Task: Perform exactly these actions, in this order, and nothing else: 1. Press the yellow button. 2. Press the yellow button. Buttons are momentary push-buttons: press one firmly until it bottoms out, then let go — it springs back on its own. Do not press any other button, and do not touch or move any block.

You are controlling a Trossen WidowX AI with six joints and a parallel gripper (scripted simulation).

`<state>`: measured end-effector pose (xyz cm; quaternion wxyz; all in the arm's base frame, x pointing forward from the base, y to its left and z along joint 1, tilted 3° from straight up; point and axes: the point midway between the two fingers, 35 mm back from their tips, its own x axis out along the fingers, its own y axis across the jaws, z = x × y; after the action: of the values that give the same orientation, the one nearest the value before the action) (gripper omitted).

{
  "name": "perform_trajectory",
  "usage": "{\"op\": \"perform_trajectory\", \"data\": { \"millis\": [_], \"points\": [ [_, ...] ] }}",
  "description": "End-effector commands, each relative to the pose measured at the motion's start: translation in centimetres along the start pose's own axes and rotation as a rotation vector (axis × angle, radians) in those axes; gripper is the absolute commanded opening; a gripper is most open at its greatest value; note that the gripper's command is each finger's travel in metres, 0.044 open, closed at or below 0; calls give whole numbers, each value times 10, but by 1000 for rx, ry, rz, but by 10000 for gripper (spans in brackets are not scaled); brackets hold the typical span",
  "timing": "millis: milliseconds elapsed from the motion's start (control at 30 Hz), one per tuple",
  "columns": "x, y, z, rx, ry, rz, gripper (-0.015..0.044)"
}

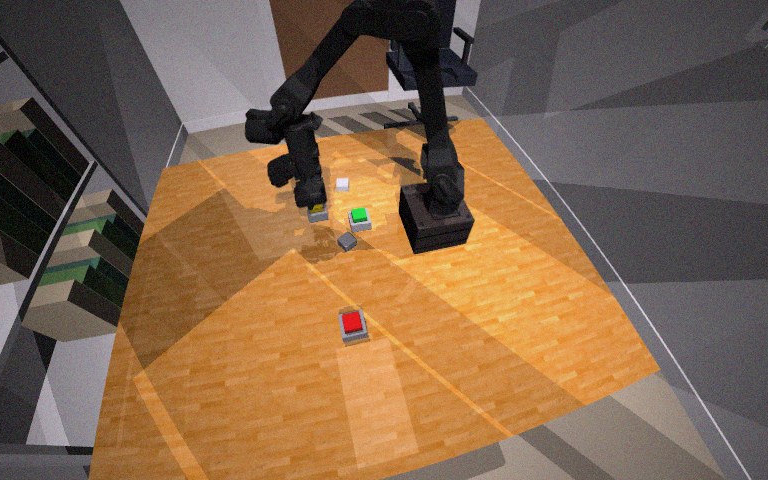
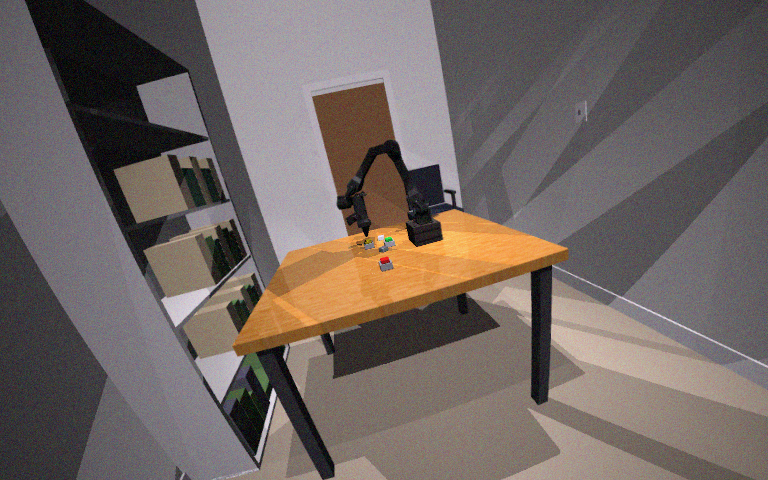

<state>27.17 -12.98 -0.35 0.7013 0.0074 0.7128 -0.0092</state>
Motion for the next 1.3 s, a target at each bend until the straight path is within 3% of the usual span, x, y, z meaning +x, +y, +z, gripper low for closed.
{"op": "perform_trajectory", "data": {
  "millis": [0, 733, 1267],
  "points": [
    [-7, -1, 0, -3, 3, -5, 20],
    [27, -1, 0, -3, 3, -5, 20],
    [28, -1, 0, -3, 3, -5, 20]
  ]
}}
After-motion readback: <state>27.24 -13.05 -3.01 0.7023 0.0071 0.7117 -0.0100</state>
